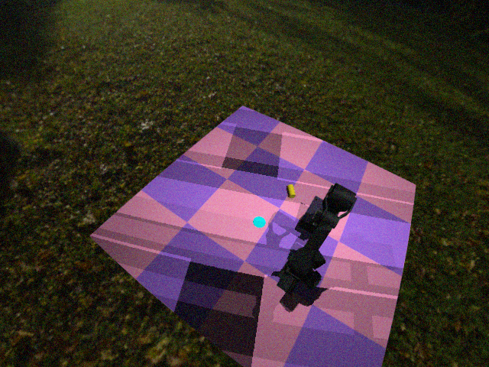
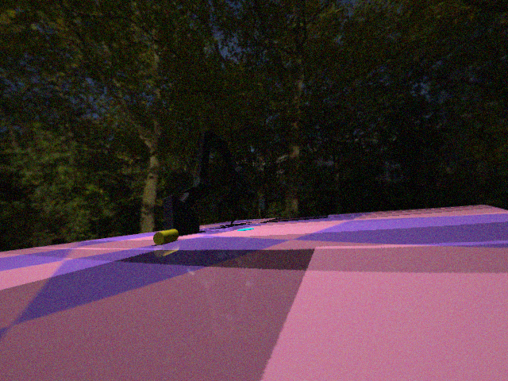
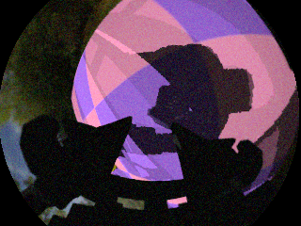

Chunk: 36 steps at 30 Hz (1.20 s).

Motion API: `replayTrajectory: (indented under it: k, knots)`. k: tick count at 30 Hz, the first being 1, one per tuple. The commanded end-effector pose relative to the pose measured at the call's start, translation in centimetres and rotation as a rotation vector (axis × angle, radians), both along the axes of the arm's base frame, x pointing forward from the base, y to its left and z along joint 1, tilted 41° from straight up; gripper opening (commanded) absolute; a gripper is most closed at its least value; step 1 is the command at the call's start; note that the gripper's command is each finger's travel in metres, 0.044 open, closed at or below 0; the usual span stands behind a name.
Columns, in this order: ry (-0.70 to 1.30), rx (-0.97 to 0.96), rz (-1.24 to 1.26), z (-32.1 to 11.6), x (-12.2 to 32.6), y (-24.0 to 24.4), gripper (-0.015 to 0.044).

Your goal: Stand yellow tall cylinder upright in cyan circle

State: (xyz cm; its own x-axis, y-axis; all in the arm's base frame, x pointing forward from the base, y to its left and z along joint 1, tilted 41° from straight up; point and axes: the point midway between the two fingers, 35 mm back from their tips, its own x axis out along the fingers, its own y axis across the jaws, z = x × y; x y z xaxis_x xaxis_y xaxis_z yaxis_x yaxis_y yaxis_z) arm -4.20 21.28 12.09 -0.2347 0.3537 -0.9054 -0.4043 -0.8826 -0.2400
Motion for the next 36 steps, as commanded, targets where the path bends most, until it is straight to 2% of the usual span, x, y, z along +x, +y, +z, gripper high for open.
replayTrajectory:
  k: [1,9,18,36]
  knots:
    - [0.012,-0.003,-0.21,0.6,3.1,1.3,0.0309]
    - [0.069,-0.057,-0.575,0.5,9.5,2.0,0.0309]
    - [0.173,-0.147,-0.959,-0.8,16.5,0.5,0.0309]
    - [0.5,-0.323,-1.728,-4.9,27.8,-8.6,0.0309]
